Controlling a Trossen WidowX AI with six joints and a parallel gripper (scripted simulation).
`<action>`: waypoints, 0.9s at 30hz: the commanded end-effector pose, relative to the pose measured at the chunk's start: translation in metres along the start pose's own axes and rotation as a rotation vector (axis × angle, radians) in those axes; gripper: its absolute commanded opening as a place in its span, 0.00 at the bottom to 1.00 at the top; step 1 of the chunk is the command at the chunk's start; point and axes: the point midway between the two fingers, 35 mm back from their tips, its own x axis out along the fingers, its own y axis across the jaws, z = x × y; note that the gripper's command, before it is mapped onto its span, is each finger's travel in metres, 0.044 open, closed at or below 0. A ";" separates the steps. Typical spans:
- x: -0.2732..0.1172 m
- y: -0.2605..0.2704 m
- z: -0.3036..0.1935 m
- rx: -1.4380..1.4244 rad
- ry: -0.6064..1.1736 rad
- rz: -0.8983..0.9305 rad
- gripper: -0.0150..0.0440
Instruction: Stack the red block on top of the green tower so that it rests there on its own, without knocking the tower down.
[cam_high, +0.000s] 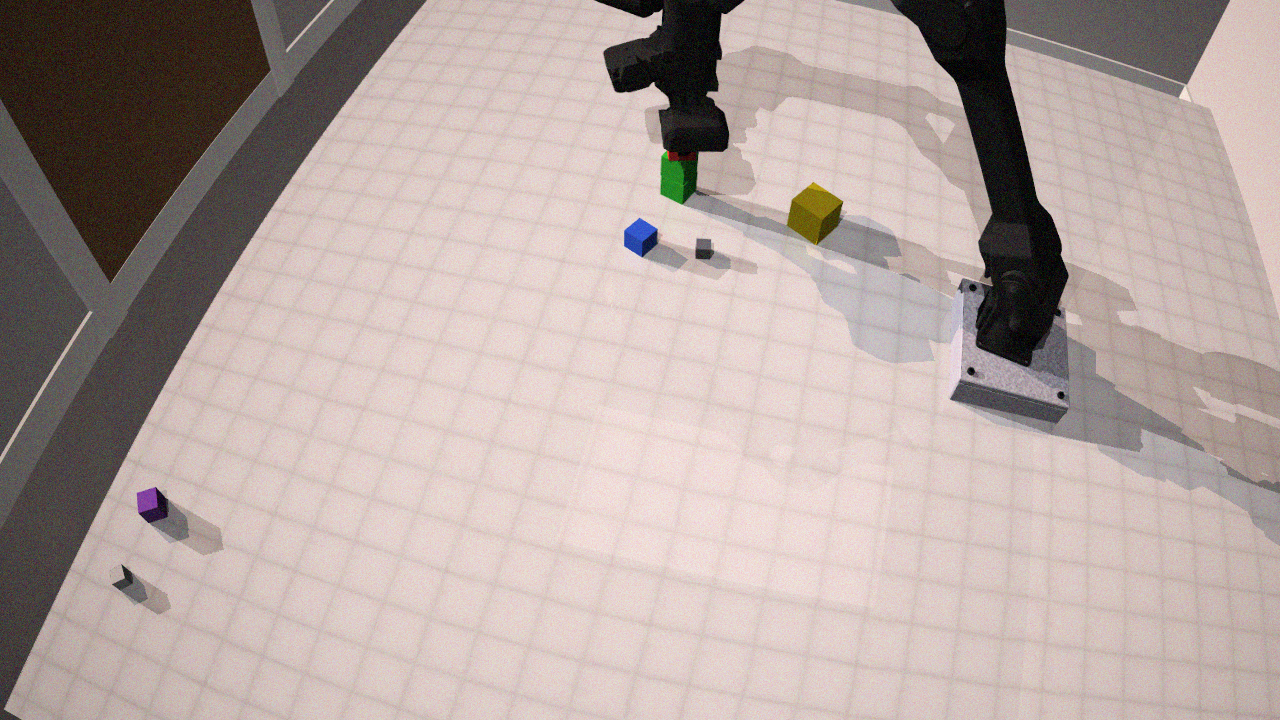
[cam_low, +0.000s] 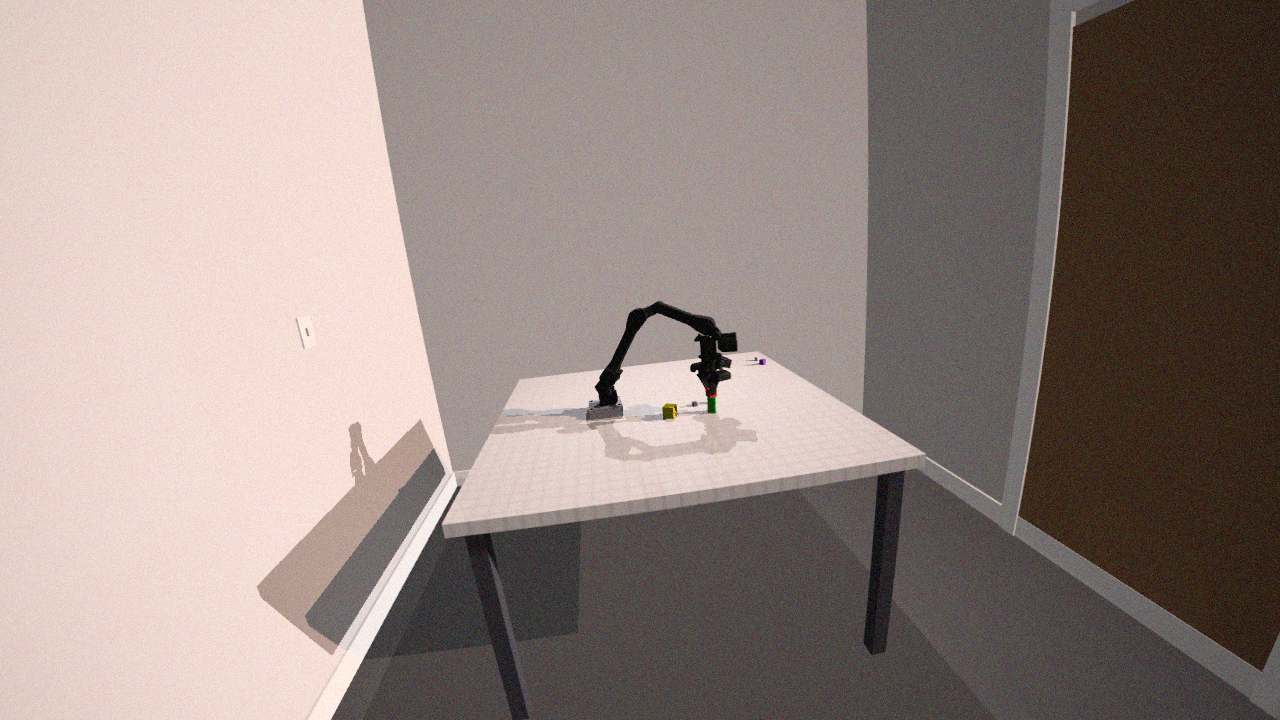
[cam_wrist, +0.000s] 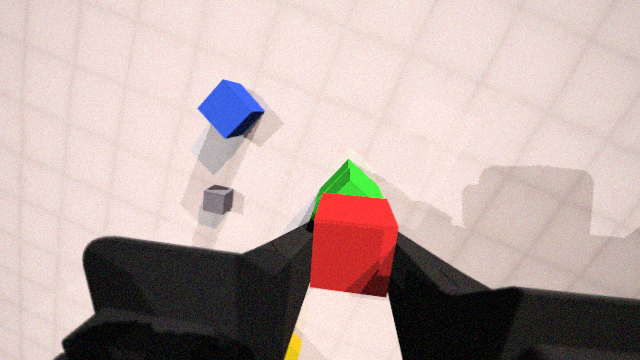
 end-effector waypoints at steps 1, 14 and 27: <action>0.003 0.000 -0.001 -0.002 0.008 0.001 0.25; 0.004 0.000 -0.001 -0.002 0.008 0.001 0.25; 0.006 0.000 -0.001 -0.002 0.008 0.001 0.25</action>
